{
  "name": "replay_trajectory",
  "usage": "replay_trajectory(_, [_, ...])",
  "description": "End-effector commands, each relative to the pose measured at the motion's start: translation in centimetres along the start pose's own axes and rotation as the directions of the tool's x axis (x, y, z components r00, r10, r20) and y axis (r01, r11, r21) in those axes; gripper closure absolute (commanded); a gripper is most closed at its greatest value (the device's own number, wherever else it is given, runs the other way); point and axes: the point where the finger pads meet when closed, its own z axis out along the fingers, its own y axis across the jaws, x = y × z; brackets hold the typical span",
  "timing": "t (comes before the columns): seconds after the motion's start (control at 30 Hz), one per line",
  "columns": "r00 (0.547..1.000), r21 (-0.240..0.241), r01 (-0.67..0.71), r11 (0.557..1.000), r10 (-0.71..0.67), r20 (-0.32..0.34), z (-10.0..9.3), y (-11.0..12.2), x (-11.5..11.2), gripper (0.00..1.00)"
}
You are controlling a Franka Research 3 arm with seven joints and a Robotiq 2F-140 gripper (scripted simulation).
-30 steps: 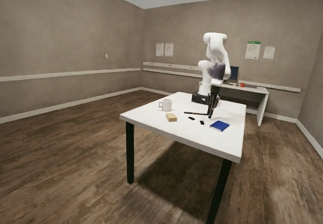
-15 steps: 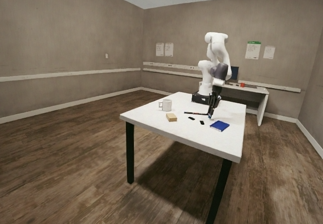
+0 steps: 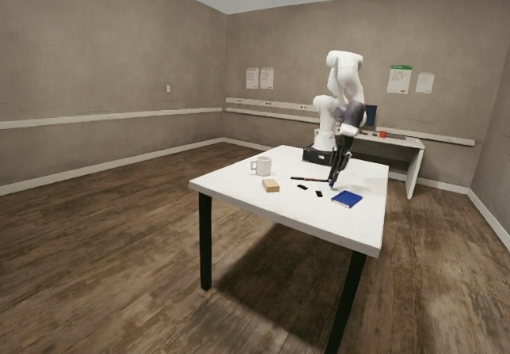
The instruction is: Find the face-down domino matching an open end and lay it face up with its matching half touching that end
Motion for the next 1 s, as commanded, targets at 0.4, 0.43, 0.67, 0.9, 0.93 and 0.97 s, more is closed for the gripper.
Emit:
replay_trajectory(0.4, [0.991,0.008,-0.065,0.998,0.065,-0.113,-0.2,-0.3,-0.6,0.77])
replay_trajectory(0.43, [0.99,0.008,-0.065,0.998,0.065,-0.122,-0.2,-0.3,-0.7,0.77])
replay_trajectory(0.67, [0.984,0.008,-0.065,0.998,0.065,-0.165,-0.2,-0.3,-1.0,0.77])
replay_trajectory(0.9, [0.97,0.008,-0.065,0.998,0.065,-0.233,-0.2,-0.3,-1.5,0.77])
replay_trajectory(0.93, [0.968,0.008,-0.065,0.998,0.065,-0.244,-0.2,-0.3,-1.5,0.77])
replay_trajectory(0.97, [0.965,0.008,-0.065,0.998,0.065,-0.254,-0.2,-0.3,-1.6,0.77])
